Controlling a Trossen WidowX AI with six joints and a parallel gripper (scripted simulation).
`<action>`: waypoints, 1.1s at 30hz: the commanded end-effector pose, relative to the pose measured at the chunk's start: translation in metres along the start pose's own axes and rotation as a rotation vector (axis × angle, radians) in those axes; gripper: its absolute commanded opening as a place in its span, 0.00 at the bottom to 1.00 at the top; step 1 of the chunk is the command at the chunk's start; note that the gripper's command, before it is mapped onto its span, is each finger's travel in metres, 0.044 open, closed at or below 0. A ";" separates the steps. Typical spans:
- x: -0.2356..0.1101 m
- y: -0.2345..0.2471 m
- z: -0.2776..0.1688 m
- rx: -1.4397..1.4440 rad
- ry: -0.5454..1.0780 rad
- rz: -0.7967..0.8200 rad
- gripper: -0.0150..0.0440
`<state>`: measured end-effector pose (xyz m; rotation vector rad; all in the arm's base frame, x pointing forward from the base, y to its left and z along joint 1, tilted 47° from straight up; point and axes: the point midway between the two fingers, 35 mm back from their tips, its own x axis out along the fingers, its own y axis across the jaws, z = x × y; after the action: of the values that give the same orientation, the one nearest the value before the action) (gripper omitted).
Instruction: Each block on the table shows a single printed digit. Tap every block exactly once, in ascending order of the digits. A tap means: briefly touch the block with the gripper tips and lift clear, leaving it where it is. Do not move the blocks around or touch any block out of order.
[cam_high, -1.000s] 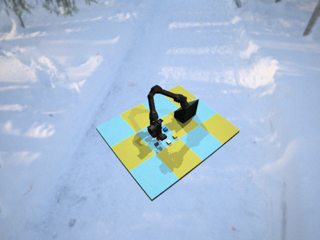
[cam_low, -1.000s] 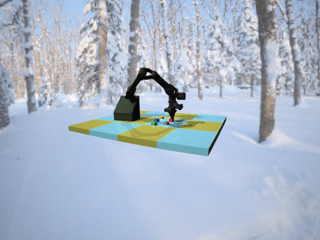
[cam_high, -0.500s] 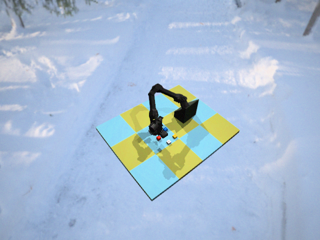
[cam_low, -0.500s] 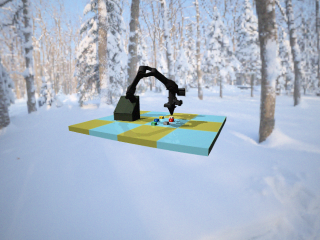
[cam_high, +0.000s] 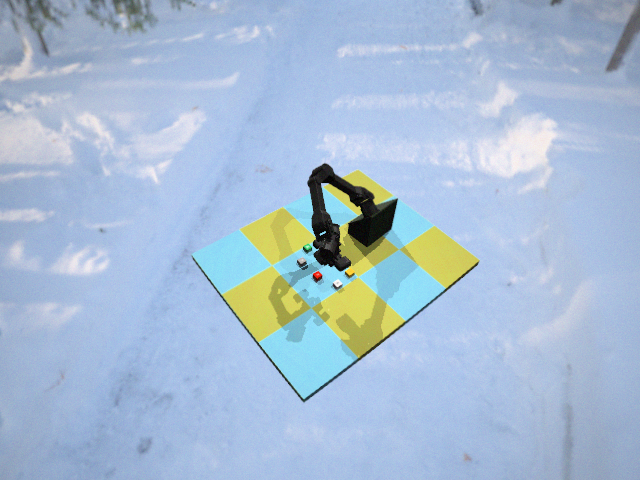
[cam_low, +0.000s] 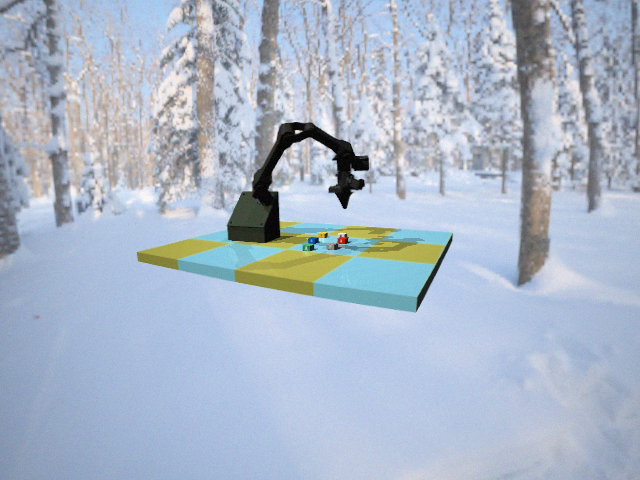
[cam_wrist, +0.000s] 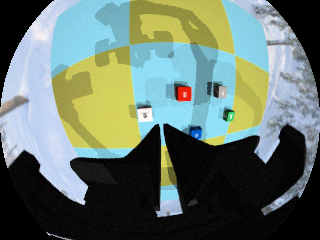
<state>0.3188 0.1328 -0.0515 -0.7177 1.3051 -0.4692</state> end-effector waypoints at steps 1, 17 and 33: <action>0.004 0.024 -0.021 -0.015 0.013 -0.012 0.29; 0.087 0.022 -0.022 -0.015 0.012 -0.016 0.29; 0.112 0.022 -0.023 -0.015 0.012 -0.017 0.29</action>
<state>0.3206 0.0721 -0.1418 -0.7284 1.3117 -0.4769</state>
